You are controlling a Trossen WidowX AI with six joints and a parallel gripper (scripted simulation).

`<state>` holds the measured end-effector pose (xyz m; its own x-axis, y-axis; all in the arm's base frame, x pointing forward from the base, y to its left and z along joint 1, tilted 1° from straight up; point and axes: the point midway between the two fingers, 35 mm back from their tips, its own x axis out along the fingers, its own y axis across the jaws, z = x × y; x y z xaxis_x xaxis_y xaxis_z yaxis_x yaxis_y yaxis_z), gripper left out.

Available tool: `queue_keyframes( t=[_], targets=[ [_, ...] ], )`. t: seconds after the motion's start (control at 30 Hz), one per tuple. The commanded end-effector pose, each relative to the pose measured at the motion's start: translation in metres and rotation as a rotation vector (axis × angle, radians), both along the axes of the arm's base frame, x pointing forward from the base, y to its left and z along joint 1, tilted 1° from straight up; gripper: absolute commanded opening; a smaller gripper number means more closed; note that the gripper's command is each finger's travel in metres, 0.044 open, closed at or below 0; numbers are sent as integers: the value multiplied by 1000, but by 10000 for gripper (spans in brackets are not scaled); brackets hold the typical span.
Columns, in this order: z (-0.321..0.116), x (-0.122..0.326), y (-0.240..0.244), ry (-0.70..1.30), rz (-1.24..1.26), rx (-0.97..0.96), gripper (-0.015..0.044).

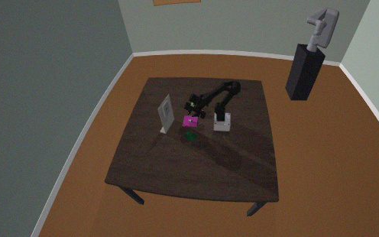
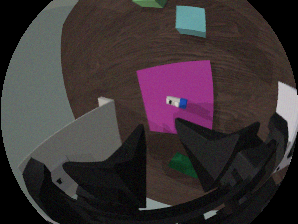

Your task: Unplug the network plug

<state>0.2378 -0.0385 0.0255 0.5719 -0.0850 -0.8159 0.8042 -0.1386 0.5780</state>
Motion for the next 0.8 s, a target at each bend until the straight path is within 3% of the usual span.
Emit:
queue_keyframes(
  t=[0.0,0.77],
  targets=[
    [6,1,0,-6,6,-1,156],
    [35,-4,1,-6,6,-1,156]
  ],
)
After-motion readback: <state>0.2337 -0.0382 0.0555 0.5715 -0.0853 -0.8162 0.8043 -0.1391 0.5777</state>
